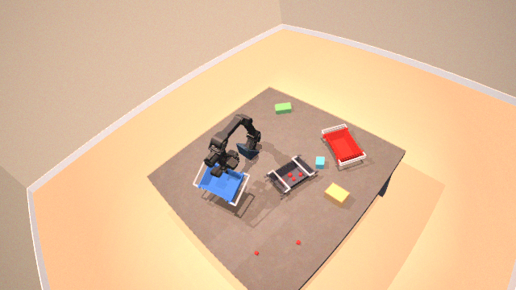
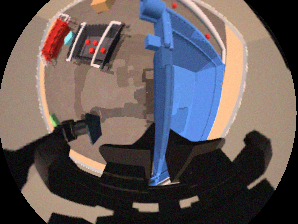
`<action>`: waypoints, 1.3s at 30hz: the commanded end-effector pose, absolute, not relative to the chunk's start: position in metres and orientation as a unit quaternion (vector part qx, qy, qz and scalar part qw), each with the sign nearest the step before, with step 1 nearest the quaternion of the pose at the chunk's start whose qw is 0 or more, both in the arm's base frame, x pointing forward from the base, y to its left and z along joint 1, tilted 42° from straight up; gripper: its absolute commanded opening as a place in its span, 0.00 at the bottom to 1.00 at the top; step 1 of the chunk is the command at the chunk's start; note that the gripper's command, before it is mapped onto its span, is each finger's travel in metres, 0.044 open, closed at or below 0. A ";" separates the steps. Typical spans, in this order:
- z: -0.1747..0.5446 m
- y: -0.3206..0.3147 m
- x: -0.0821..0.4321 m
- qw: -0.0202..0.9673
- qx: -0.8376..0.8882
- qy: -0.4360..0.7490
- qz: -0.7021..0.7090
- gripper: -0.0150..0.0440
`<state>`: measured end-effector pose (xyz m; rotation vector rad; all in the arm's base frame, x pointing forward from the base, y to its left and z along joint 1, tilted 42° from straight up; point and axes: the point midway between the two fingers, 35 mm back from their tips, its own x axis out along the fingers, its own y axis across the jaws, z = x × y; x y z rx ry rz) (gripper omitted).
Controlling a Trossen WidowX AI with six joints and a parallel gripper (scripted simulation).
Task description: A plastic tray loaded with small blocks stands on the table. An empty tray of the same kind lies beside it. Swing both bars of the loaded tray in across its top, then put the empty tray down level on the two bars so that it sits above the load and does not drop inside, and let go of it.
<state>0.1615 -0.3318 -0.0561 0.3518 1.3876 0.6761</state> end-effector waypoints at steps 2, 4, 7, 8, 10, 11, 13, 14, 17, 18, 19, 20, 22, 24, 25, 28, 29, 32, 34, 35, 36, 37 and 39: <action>-0.054 -0.336 0.161 0.705 0.151 0.624 0.300 0.25; -0.052 -0.335 0.164 0.706 0.147 0.623 0.303 0.25; -0.042 -0.330 0.176 0.711 0.129 0.616 0.313 0.25; -0.039 -0.328 0.180 0.713 0.123 0.614 0.317 0.25; -0.032 -0.323 0.189 0.716 0.110 0.608 0.325 0.25; -0.029 -0.321 0.193 0.717 0.104 0.606 0.329 0.25; -0.022 -0.317 0.201 0.720 0.091 0.600 0.337 0.25; -0.019 -0.314 0.205 0.721 0.085 0.598 0.341 0.25; -0.008 -0.306 0.217 0.724 0.066 0.589 0.353 0.25; -0.005 -0.303 0.221 0.726 0.060 0.586 0.357 0.25; -0.002 -0.301 0.224 0.727 0.054 0.583 0.360 0.25; 0.002 -0.298 0.228 0.728 0.047 0.579 0.364 0.25; 0.008 -0.292 0.235 0.729 0.035 0.573 0.372 0.25; 0.015 -0.285 0.242 0.731 0.023 0.566 0.381 0.25; 0.018 -0.282 0.246 0.732 0.016 0.562 0.385 0.25; 0.028 -0.272 0.256 0.734 -0.002 0.552 0.397 0.25; 0.031 -0.269 0.259 0.734 -0.008 0.548 0.401 0.25; 0.041 -0.258 0.268 0.736 -0.027 0.536 0.413 0.25; 0.048 -0.250 0.274 0.736 -0.039 0.528 0.421 0.25; 0.051 -0.247 0.277 0.736 -0.045 0.524 0.425 0.25; 0.054 -0.243 0.279 0.737 -0.051 0.520 0.429 0.25; 0.057 -0.239 0.282 0.737 -0.057 0.516 0.433 0.25; 0.064 -0.231 0.287 0.737 -0.069 0.507 0.441 0.25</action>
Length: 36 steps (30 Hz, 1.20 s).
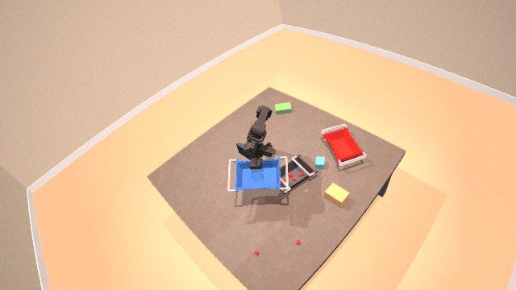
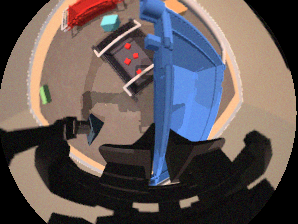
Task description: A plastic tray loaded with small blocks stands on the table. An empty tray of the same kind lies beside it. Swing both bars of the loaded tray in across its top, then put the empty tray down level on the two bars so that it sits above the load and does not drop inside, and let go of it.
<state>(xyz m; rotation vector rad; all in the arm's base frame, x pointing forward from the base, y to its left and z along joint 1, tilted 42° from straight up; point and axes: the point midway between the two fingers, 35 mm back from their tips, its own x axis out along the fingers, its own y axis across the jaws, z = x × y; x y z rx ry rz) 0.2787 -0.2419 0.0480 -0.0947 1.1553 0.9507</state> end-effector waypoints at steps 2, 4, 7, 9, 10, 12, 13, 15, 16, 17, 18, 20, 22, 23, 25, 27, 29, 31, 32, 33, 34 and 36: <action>0.070 -0.223 0.292 0.737 -0.081 0.499 0.449 0.25; 0.076 -0.214 0.297 0.737 -0.092 0.490 0.457 0.25; 0.086 -0.202 0.303 0.736 -0.110 0.476 0.469 0.25; 0.092 -0.193 0.307 0.735 -0.121 0.466 0.477 0.25; 0.095 -0.188 0.308 0.735 -0.127 0.461 0.481 0.25; 0.101 -0.180 0.312 0.734 -0.138 0.451 0.489 0.25; 0.104 -0.175 0.313 0.733 -0.144 0.446 0.493 0.25; 0.110 -0.166 0.316 0.732 -0.155 0.436 0.501 0.25; 0.113 -0.161 0.317 0.731 -0.160 0.430 0.505 0.25; 0.116 -0.157 0.318 0.730 -0.166 0.425 0.509 0.25; 0.119 -0.152 0.320 0.729 -0.171 0.420 0.513 0.25; 0.125 -0.143 0.322 0.727 -0.182 0.409 0.520 0.25; 0.131 -0.134 0.323 0.725 -0.193 0.398 0.528 0.25; 0.134 -0.129 0.324 0.724 -0.198 0.392 0.532 0.25; 0.139 -0.119 0.325 0.722 -0.209 0.381 0.539 0.25; 0.143 -0.113 0.326 0.720 -0.215 0.373 0.544 0.25; 0.143 -0.112 0.326 0.720 -0.216 0.372 0.545 0.25; 0.143 -0.112 0.326 0.720 -0.216 0.372 0.545 0.25; 0.143 -0.112 0.326 0.720 -0.216 0.372 0.545 0.25; 0.143 -0.112 0.326 0.720 -0.216 0.372 0.545 0.25; 0.143 -0.112 0.326 0.720 -0.216 0.372 0.545 0.25; 0.143 -0.112 0.326 0.720 -0.216 0.372 0.545 0.25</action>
